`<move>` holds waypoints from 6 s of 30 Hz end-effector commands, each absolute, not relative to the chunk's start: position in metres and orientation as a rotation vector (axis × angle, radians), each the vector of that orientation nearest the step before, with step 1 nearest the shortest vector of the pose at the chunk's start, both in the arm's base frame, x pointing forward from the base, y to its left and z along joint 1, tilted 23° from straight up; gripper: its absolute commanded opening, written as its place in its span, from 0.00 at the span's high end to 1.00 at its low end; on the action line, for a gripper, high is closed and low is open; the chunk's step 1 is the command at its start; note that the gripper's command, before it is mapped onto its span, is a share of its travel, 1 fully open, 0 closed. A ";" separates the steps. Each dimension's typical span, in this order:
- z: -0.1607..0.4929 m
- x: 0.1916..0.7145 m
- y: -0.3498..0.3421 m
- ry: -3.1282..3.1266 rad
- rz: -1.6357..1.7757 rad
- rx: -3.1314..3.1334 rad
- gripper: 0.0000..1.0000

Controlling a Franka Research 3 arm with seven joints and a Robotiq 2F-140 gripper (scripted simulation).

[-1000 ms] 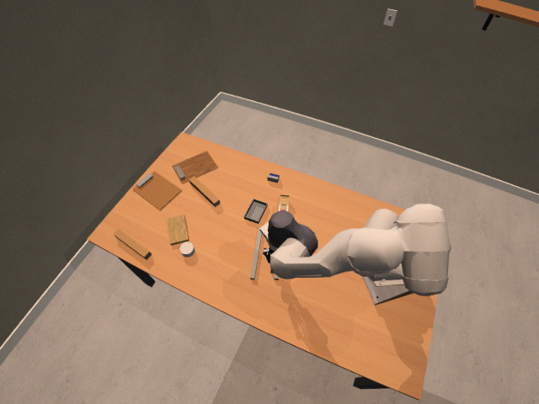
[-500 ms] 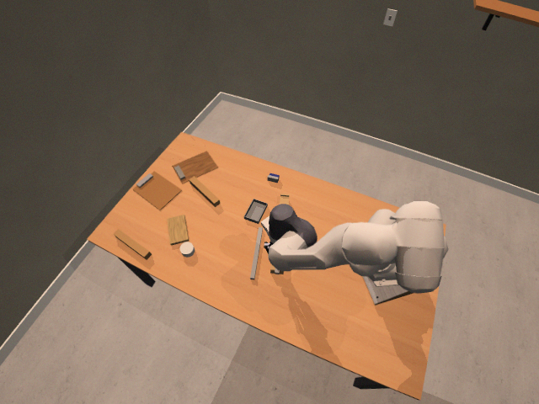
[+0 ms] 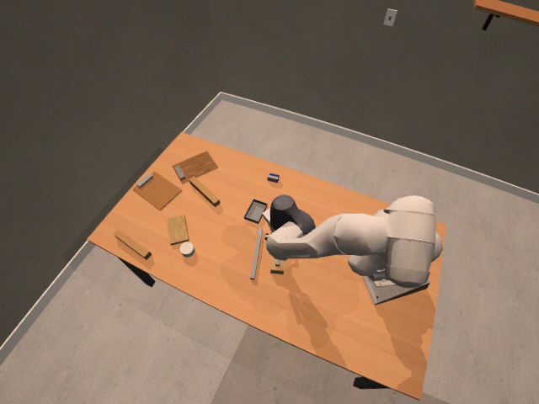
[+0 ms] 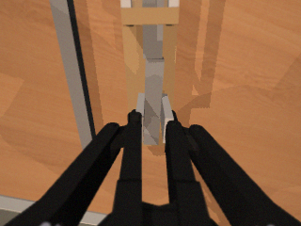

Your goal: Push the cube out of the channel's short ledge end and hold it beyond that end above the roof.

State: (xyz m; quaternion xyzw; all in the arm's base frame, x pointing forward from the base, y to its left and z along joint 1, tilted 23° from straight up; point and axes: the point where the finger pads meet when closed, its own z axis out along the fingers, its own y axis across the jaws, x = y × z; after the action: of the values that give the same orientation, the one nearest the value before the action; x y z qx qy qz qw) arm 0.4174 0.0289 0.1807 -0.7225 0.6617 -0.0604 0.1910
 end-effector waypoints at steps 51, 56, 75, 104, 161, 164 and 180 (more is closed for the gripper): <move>0.174 0.432 -0.038 1.817 -0.195 -2.067 1.00; 0.174 0.432 -0.038 1.817 -0.195 -2.067 1.00; 0.174 0.432 -0.038 1.817 -0.195 -2.067 1.00; 0.174 0.432 -0.038 1.817 -0.195 -2.067 0.77; 0.242 0.401 -0.002 1.813 -0.193 -2.068 1.00; 0.243 0.398 0.011 1.814 -0.193 -2.067 1.00; 0.203 0.409 0.034 1.817 -0.195 -2.067 1.00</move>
State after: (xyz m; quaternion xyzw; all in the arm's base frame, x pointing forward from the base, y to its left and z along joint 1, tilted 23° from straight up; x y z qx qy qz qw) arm 0.3980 0.0369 0.2025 -0.7442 0.6399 -0.0566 0.1828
